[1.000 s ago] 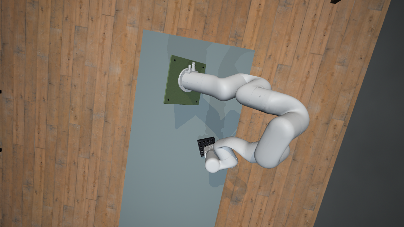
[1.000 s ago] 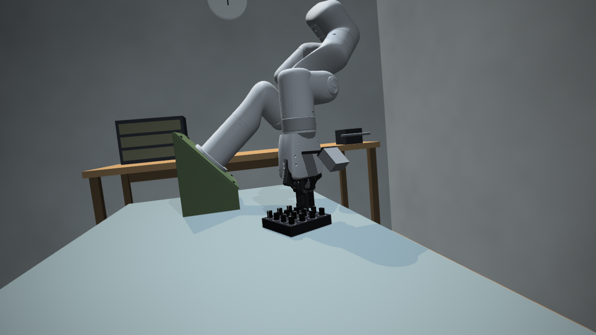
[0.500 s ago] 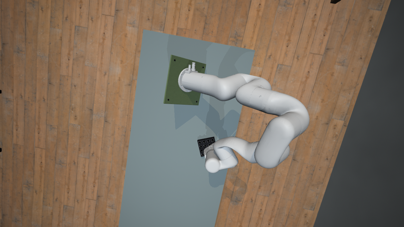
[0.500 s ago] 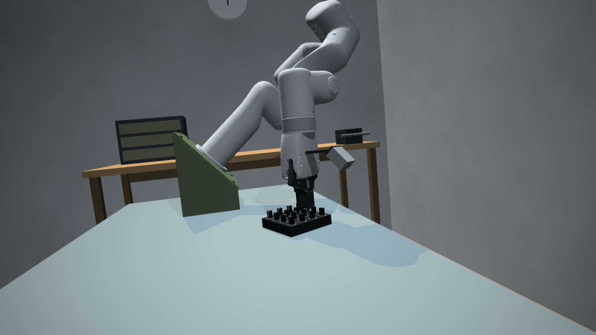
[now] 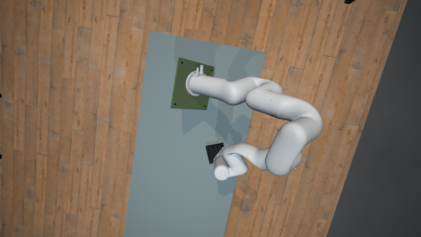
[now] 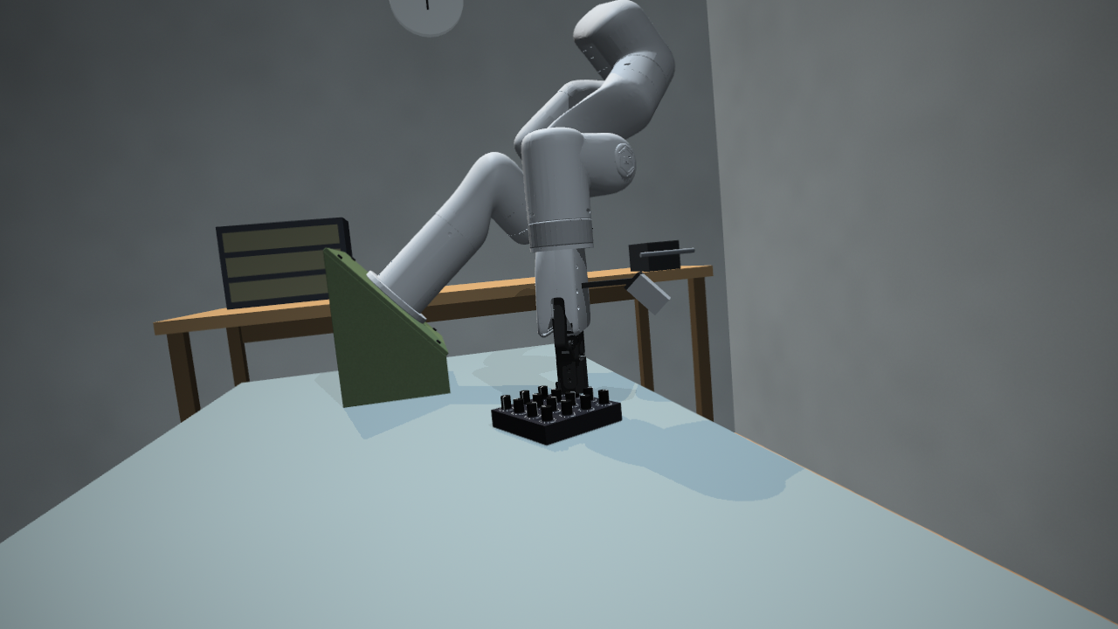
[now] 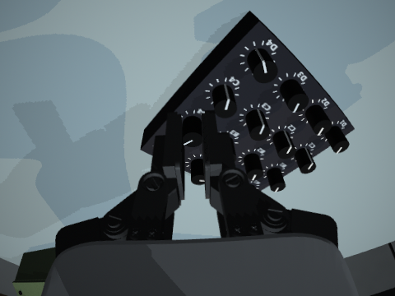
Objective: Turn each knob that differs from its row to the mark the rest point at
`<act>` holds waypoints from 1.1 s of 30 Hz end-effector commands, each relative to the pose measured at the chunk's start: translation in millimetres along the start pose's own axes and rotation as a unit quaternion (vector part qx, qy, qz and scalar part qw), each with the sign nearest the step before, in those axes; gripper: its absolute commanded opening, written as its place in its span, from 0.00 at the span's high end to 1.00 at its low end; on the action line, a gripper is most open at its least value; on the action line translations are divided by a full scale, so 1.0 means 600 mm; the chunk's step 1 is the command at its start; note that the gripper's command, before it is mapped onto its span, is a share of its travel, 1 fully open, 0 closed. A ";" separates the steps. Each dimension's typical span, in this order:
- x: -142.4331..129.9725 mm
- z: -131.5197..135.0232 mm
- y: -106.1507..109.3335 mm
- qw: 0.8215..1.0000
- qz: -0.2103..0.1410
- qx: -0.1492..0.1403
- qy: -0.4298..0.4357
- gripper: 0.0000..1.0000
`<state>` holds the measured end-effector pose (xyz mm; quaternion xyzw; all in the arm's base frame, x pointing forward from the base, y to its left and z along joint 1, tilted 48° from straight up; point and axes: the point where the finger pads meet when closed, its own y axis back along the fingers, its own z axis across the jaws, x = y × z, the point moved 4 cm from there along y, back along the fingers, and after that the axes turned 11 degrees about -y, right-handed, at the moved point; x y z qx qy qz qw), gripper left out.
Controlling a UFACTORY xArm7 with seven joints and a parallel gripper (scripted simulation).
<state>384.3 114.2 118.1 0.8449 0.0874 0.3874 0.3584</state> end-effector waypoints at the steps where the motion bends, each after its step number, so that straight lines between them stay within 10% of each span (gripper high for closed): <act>1: 0.001 0.002 0.002 0.998 0.003 -0.001 0.057 0.92; 33: 0.001 0.002 0.002 0.935 0.003 -0.002 0.356 0.92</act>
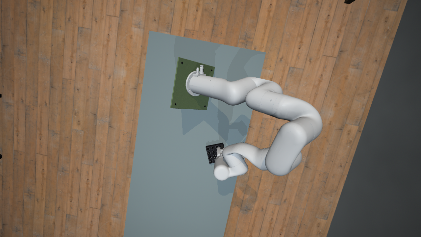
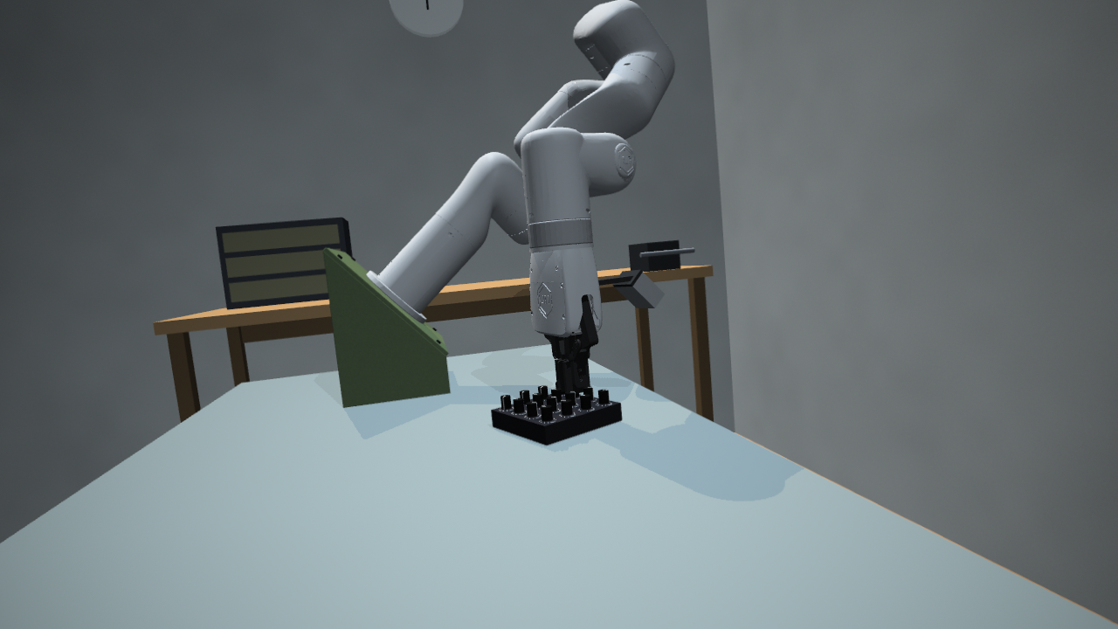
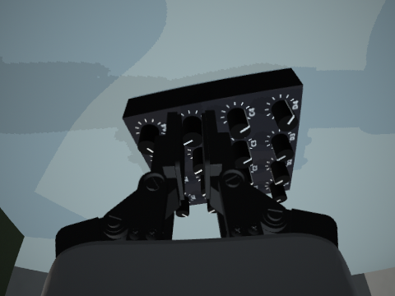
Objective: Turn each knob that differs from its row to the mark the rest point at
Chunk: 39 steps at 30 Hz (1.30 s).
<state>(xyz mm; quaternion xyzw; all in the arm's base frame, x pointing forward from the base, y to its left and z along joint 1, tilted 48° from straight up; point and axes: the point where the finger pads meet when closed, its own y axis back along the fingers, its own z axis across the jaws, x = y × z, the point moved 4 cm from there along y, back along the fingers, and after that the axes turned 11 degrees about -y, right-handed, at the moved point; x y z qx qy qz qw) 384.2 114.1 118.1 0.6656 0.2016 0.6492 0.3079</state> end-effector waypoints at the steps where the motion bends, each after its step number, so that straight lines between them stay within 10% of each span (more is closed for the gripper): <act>1: -0.001 0.002 0.002 1.000 0.001 -0.003 0.028 0.92; 38: -0.001 0.002 0.002 0.996 0.001 -0.003 0.086 0.92; 39: -0.001 0.002 0.002 0.996 0.001 -0.003 0.086 0.81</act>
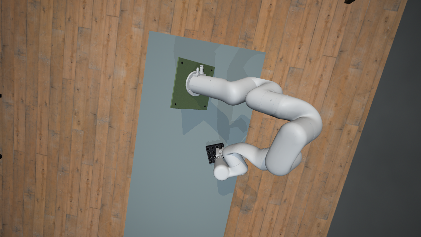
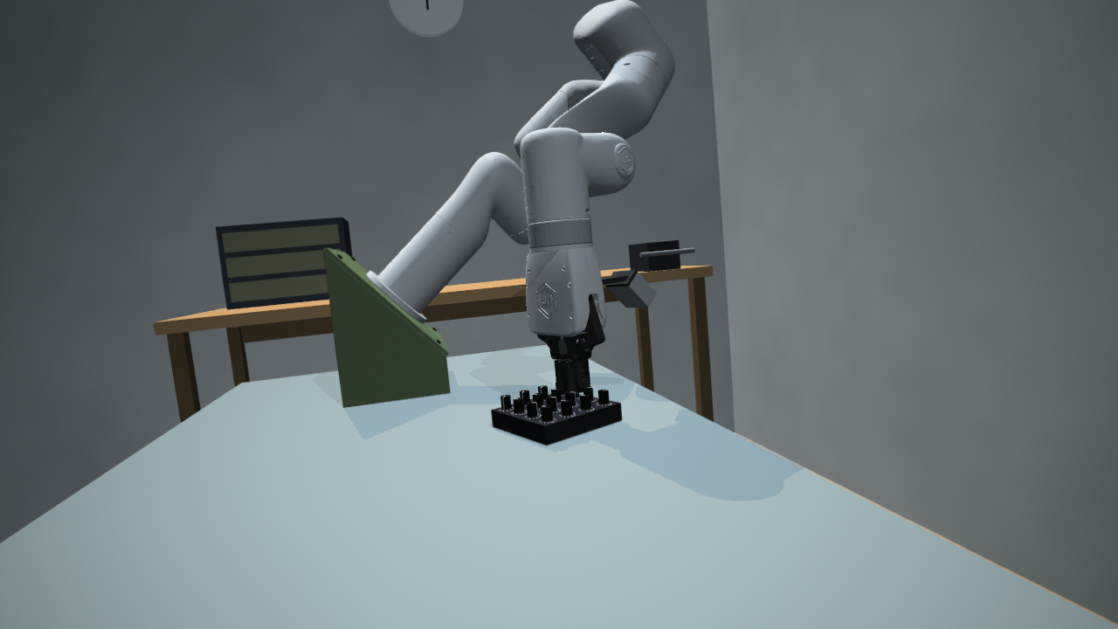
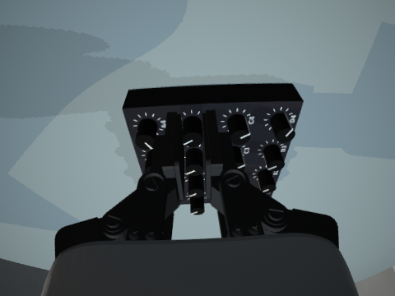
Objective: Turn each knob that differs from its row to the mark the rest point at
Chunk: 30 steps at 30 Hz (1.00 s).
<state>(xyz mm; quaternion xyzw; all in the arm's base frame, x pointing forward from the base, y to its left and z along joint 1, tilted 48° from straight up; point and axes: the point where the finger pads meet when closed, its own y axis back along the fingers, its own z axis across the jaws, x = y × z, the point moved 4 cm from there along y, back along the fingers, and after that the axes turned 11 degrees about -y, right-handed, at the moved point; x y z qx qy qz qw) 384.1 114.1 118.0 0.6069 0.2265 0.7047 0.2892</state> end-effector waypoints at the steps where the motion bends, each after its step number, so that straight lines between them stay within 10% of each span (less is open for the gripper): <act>1: -0.001 0.002 0.002 1.000 0.000 -0.002 0.000 0.81; 30: -0.001 0.002 0.019 1.000 0.000 -0.002 0.000 0.81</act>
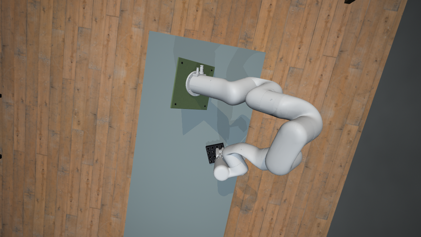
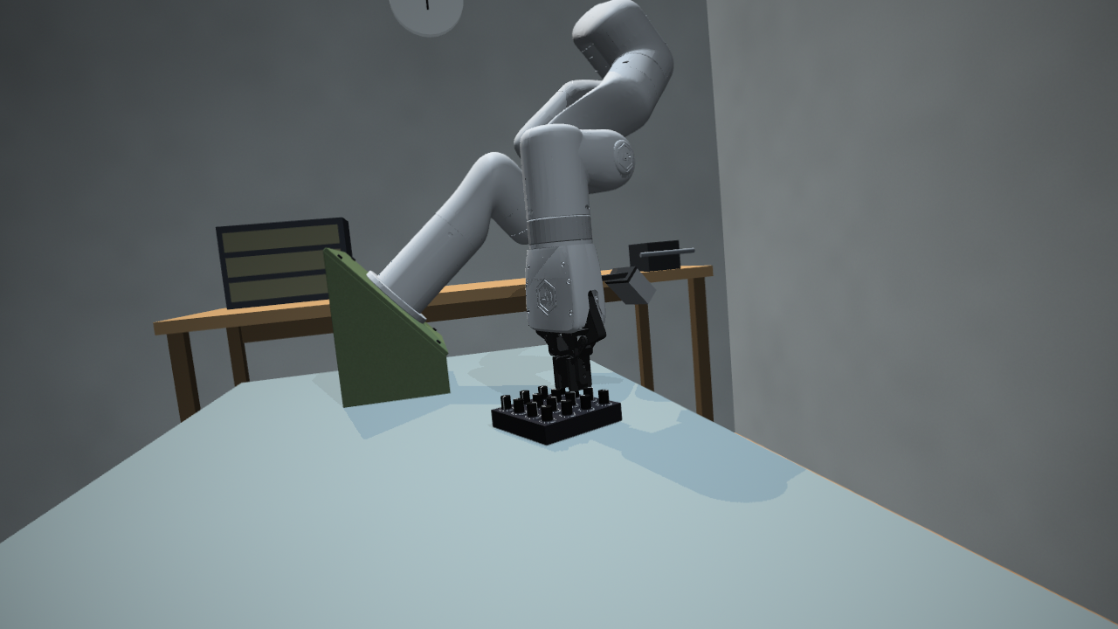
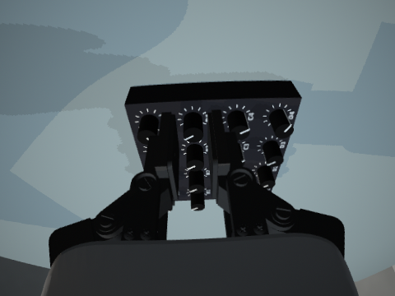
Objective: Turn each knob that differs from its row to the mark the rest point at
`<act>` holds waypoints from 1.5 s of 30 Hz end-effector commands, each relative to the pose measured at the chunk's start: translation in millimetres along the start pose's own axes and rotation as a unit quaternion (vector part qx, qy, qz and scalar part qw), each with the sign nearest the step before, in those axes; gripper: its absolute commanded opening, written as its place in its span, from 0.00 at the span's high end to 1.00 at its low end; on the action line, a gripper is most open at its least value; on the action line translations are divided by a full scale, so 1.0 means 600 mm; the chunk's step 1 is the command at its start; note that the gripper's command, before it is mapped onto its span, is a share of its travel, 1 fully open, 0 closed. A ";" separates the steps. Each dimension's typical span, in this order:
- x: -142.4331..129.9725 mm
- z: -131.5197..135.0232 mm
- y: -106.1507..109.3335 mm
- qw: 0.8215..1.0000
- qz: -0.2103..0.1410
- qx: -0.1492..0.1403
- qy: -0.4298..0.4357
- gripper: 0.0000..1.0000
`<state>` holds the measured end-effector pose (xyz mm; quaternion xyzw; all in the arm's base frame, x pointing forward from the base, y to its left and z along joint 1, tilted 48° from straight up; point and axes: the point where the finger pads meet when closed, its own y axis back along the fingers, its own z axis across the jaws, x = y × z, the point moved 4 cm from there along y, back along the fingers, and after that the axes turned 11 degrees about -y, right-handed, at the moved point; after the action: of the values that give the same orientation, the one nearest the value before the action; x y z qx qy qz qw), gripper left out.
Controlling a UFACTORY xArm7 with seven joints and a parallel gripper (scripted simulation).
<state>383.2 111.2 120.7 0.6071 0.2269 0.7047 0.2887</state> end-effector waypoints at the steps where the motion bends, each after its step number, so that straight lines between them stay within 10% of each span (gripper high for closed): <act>1: -0.001 0.003 0.016 1.000 -0.001 -0.003 0.000 0.81; 29: -0.001 0.004 0.056 1.000 -0.001 -0.003 0.000 0.81; 35: 0.015 0.083 0.087 1.000 0.000 -0.003 -0.020 0.81; 45: 0.016 0.089 0.089 1.000 -0.001 -0.003 -0.022 0.81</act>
<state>426.5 78.8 170.9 0.6221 0.2205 0.6914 0.2938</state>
